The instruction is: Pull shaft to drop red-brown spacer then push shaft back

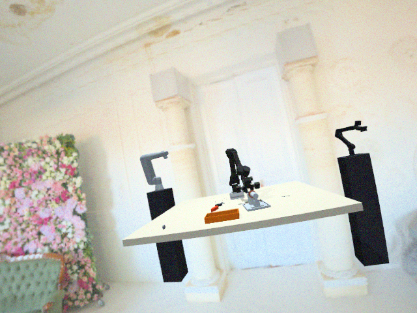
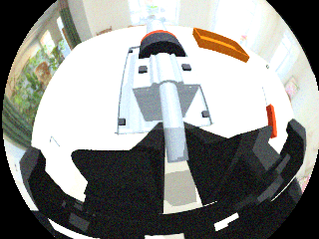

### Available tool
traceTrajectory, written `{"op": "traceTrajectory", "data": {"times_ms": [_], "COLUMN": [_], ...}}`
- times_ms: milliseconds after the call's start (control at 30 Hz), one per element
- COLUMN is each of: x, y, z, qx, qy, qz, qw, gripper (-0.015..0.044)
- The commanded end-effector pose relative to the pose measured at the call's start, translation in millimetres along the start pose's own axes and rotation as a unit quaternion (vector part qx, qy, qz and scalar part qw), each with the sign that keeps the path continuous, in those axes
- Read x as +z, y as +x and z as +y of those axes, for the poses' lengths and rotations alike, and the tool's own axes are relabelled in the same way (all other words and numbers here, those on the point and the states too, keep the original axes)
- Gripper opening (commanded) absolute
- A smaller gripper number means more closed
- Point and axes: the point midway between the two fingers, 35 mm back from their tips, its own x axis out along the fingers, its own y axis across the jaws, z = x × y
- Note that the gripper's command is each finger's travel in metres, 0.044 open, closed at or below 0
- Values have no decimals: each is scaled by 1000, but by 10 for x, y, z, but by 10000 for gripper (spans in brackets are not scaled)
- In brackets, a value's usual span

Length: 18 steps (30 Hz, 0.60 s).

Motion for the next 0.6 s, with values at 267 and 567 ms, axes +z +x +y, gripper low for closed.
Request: {"op": "traceTrajectory", "data": {"times_ms": [267, 567], "x": [-15, -22], "y": [-12, -20], "z": [4, 4], "qx": [1, 1], "qy": [1, 1], "qz": [1, 1], "qw": [1000, 1000], "gripper": [0, 0]}}
